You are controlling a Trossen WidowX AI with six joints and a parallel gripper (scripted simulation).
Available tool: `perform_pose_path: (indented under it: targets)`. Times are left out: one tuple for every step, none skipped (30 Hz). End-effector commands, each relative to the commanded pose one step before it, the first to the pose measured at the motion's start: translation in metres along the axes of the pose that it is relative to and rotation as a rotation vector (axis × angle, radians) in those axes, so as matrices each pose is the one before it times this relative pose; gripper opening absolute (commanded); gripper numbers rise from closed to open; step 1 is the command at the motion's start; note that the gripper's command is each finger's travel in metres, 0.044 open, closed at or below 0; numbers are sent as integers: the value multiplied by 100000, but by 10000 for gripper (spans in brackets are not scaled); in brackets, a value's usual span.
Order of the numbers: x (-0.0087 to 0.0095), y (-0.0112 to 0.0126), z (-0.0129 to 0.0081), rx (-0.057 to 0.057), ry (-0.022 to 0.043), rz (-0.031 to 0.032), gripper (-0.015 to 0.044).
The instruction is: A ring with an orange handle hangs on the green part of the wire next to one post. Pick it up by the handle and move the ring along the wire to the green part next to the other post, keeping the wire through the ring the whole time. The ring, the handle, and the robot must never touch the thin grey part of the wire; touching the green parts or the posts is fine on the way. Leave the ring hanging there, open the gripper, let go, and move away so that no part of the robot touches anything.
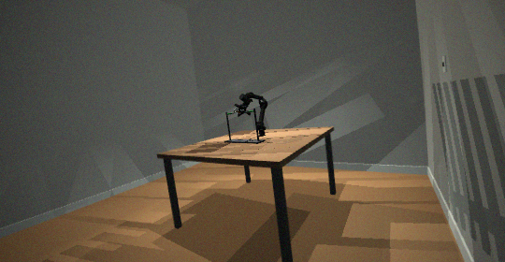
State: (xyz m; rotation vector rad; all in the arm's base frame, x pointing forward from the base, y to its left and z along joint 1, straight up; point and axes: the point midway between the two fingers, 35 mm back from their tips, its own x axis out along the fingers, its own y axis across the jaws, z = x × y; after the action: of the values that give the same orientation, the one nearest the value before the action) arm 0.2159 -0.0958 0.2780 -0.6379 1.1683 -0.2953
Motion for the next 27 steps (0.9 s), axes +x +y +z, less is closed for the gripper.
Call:
perform_pose_path:
  targets:
    - [39,-715,-156,-8904,-508,-7051,-150]
    - [20,-141,-15,-1752,-113,-1375,-150]
    - [18,-123,-15,-1598,-101,-1251,-150]
    - [17,-115,-13,-1543,-98,-1206,-150]
    - [16,-113,-12,-1537,-98,-1200,-150]
    - [15,-85,-13,-1357,-88,-1055,-150]
    - [12,-55,-12,-1118,-73,-864,-150]
    - [16,-61,-16,-1498,-96,-1155,-150]
    - [11,-38,-11,-1138,-75,-875,-150]
    - [9,-29,-8,-956,-66,-733,-150]
    - [8,14,-8,-646,-58,-481,-150]
    - [6,38,-7,-445,-49,-320,-150]
    - [5,44,-6,-384,-46,-272,-150]
    - [5,47,-6,-373,-46,-264,-150]
    - [5,48,-6,-373,-46,-265,-150]
    - [4,87,-6,-81,-41,-22,-150]
    - [4,104,-5,62,-37,97,-150]
    - [4,116,-5,115,-38,142,-150]
    - [4,120,-6,135,-38,158,-150]
    - [4,120,-6,142,-38,163,-150]
    - [4,153,-6,429,-34,408,-150]
    - [5,189,-6,616,-39,575,-150]
    - [5,196,-7,671,-39,622,-150]
    - [6,193,-7,674,-38,622,-150]
    - [6,191,-8,671,-37,617,-150]
    - [4,141,-5,611,-26,554,-150]
    - [6,189,-5,848,-39,766,-150]
